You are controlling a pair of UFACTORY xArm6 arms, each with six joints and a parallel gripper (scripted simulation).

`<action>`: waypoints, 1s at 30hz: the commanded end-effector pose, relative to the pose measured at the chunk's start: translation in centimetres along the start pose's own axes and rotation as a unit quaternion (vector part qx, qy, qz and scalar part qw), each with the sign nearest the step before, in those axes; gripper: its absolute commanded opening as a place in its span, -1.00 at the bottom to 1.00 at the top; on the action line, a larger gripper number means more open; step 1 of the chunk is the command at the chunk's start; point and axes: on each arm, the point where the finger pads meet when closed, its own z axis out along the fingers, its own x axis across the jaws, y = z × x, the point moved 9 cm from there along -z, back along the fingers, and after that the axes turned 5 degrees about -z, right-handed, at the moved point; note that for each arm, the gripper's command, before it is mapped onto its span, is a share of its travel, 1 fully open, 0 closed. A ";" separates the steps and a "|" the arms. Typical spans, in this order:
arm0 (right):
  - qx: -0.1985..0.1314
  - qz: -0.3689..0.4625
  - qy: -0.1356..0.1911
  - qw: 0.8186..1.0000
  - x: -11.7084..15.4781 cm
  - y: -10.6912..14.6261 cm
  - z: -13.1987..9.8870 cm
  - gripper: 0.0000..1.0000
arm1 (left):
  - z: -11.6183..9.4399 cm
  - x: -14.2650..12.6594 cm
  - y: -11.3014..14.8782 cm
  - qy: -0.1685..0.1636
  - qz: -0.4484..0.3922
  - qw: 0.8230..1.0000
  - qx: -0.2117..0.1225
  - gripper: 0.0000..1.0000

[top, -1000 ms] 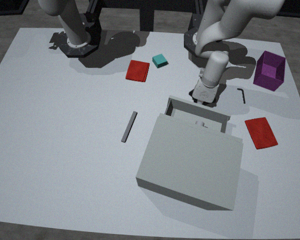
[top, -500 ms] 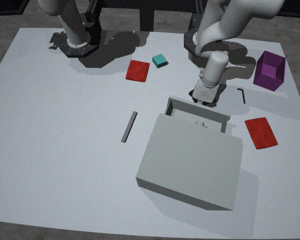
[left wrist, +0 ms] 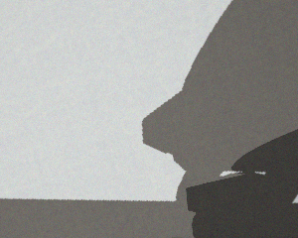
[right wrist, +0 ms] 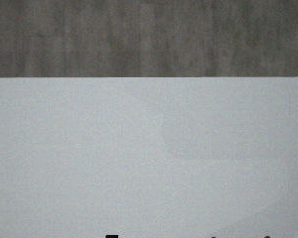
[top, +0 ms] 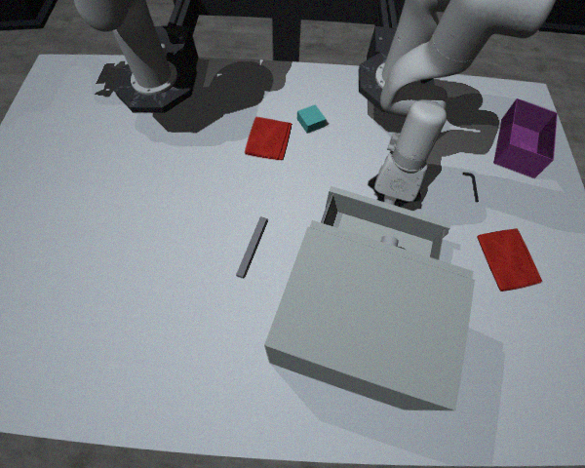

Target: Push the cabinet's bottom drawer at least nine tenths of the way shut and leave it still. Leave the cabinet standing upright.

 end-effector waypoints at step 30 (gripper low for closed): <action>0.001 0.000 0.000 1.000 0.0 0.0 -0.1 1.00 | 1.1 -0.5 5.3 0.000 0.000 1.000 -0.001 -1.00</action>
